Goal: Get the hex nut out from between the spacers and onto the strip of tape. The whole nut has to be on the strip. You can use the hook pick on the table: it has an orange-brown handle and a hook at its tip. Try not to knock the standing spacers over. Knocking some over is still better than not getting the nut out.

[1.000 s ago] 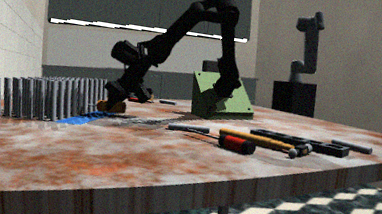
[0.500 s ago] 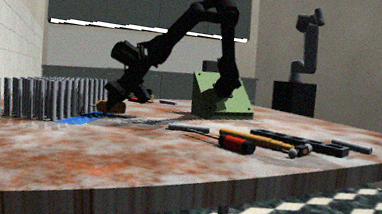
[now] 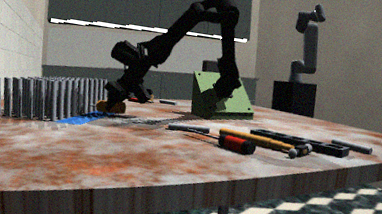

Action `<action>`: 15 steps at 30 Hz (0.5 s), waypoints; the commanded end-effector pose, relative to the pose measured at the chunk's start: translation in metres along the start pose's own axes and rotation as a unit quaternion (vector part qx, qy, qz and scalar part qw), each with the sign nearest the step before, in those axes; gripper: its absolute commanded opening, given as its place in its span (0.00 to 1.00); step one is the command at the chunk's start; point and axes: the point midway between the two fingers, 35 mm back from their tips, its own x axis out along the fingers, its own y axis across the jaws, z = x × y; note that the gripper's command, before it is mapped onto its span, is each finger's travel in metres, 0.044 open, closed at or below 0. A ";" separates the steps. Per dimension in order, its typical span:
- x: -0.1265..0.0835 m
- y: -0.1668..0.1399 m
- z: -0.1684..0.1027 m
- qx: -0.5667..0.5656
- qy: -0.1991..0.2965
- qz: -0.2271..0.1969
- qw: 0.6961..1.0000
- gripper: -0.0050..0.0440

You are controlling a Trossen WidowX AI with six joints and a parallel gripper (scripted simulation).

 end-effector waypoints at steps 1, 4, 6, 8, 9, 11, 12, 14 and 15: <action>-0.005 0.000 -0.005 0.001 0.010 -0.004 1.000 0.00; -0.006 -0.002 -0.006 -0.001 0.012 -0.005 1.000 0.00; -0.008 -0.006 -0.009 -0.005 0.015 -0.009 1.000 0.00; -0.009 -0.007 -0.010 -0.006 0.016 -0.011 1.000 0.00; -0.008 -0.006 -0.009 -0.005 0.016 -0.010 1.000 0.00; -0.008 -0.006 -0.009 -0.005 0.015 -0.009 1.000 0.00; -0.008 -0.007 -0.010 -0.005 0.016 -0.010 1.000 0.00; -0.008 -0.007 -0.010 -0.005 0.016 -0.010 1.000 0.00; -0.008 -0.006 -0.010 -0.005 0.016 -0.010 1.000 0.00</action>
